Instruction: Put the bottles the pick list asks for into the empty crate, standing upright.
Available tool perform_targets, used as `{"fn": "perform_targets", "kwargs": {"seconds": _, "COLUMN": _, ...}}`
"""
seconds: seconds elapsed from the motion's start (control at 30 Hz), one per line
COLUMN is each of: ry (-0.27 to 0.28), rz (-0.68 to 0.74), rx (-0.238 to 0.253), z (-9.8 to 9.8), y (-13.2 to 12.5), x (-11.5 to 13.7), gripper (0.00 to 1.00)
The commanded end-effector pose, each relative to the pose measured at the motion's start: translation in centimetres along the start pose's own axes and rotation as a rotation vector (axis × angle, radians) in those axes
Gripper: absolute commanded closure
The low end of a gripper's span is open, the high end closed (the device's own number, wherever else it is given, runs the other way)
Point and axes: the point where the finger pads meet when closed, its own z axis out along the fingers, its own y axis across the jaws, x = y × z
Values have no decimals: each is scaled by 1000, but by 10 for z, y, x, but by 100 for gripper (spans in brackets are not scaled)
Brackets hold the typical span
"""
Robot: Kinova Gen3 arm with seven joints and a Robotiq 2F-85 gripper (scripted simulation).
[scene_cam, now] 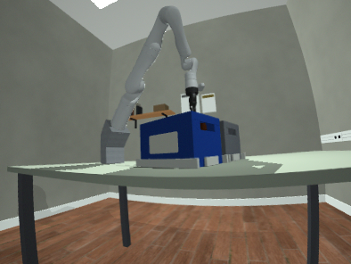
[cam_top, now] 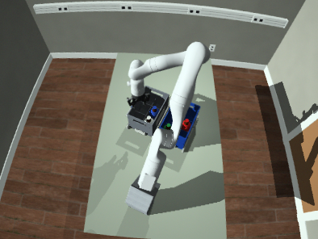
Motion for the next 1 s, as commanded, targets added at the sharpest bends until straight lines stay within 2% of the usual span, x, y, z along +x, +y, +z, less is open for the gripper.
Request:
{"fn": "perform_targets", "kwargs": {"seconds": 0.0, "ry": 0, "rz": 1, "rx": -5, "z": -5, "y": -15, "x": -2, "gripper": 33}}
{"fn": "perform_targets", "kwargs": {"seconds": 0.97, "ry": 0, "rz": 1, "rx": -5, "z": -47, "y": -140, "x": -28, "gripper": 33}}
